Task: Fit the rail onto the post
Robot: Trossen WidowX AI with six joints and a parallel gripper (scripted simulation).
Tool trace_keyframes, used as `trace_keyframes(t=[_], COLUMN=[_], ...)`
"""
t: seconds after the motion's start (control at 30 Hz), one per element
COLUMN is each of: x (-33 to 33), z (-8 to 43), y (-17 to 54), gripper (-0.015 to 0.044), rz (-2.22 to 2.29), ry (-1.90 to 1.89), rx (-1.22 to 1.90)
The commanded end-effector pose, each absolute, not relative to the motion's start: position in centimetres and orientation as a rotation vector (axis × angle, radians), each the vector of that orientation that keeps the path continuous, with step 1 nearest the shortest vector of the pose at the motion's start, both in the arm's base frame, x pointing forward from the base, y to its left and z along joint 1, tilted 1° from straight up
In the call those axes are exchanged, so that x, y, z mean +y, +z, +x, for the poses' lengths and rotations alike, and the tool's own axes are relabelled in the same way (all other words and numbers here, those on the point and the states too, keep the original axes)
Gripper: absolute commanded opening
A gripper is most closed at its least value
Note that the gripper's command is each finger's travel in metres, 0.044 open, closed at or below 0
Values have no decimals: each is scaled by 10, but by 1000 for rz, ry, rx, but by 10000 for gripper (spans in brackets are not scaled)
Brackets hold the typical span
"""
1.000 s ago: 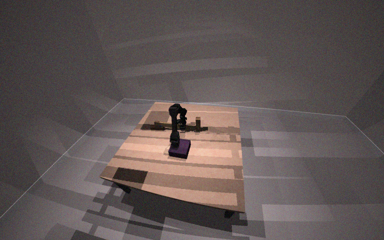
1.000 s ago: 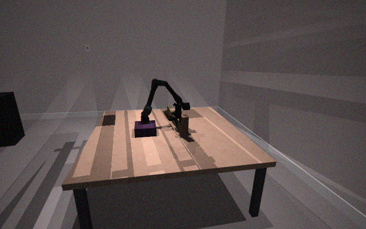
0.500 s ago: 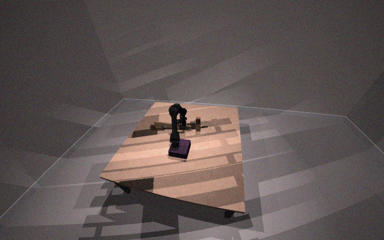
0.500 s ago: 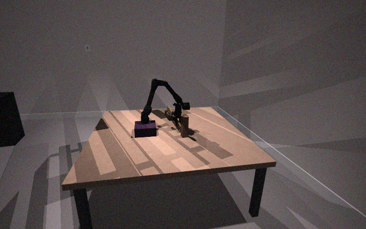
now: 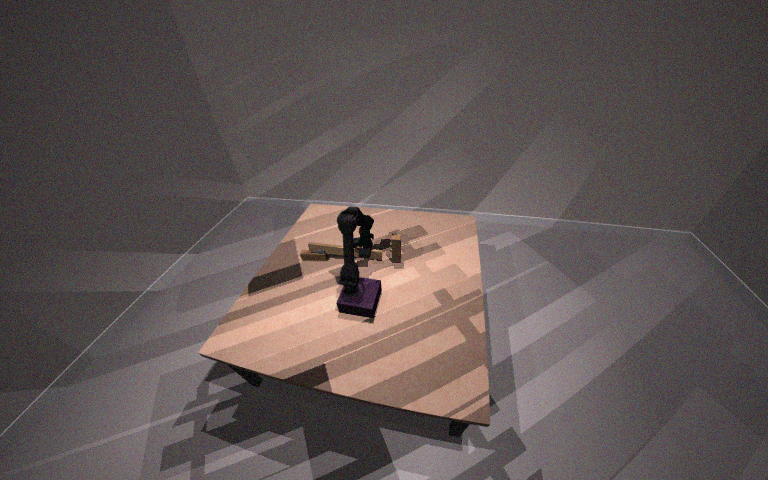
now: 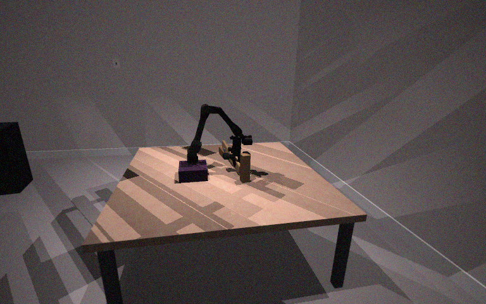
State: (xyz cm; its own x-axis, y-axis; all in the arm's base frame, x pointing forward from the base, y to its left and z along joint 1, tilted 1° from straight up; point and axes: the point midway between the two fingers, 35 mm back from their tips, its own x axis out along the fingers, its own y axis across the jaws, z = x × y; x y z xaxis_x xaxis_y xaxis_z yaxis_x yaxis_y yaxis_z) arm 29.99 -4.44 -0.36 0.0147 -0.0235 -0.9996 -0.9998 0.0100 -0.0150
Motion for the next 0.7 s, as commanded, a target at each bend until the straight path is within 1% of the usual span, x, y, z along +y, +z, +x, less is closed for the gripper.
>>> trace_keyframes(t=[0.0,0.67], x=[-43,-43], z=[303,305], y=[2,12], gripper=[0,0], rz=[-1228,-1228], ry=[1175,1175], rx=[1206,1206])
